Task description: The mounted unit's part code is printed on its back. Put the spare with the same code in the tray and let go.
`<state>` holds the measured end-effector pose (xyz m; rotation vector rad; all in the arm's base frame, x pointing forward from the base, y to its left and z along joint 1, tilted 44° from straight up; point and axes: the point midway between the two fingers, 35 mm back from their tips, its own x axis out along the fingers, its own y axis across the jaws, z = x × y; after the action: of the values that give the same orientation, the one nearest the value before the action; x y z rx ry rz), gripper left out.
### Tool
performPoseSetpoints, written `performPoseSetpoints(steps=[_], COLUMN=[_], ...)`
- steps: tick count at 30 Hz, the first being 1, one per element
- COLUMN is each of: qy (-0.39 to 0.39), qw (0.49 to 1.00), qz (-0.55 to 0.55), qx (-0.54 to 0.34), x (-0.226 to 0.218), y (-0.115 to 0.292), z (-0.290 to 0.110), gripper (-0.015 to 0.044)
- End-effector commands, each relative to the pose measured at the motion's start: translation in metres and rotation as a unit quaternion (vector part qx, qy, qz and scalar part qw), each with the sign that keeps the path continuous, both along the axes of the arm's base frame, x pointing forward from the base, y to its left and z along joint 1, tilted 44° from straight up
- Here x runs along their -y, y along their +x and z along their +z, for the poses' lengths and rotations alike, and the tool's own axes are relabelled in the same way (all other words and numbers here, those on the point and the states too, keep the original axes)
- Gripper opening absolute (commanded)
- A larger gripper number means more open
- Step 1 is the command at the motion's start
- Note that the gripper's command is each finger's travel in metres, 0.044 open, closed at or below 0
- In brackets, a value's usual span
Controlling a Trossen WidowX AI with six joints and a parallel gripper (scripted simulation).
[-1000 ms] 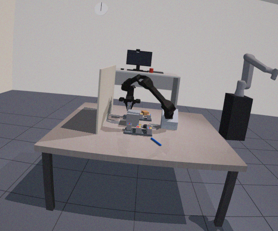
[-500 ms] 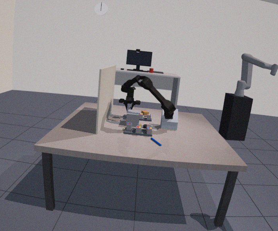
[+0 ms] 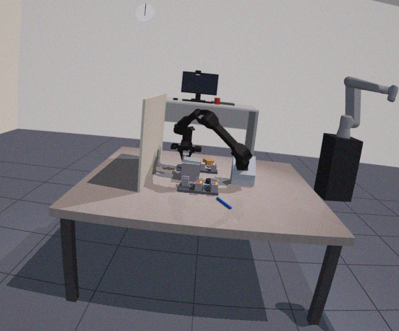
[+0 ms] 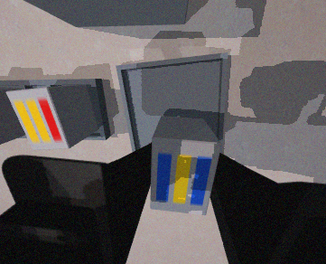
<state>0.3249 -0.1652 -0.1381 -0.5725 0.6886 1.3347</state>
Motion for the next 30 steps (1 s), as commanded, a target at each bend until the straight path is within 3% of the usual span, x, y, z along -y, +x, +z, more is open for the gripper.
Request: performPoseSetpoints(steps=[1, 29, 30], qy=[0.002, 0.003, 0.002], qw=[1.000, 1.000, 1.000], qz=[-0.003, -0.002, 0.000], qx=[0.000, 0.000, 0.000], x=[-0.003, -0.021, -0.019], y=[0.000, -0.002, -0.001], z=[-0.003, -0.017, -0.016], gripper=[0.0000, 0.0000, 0.0026])
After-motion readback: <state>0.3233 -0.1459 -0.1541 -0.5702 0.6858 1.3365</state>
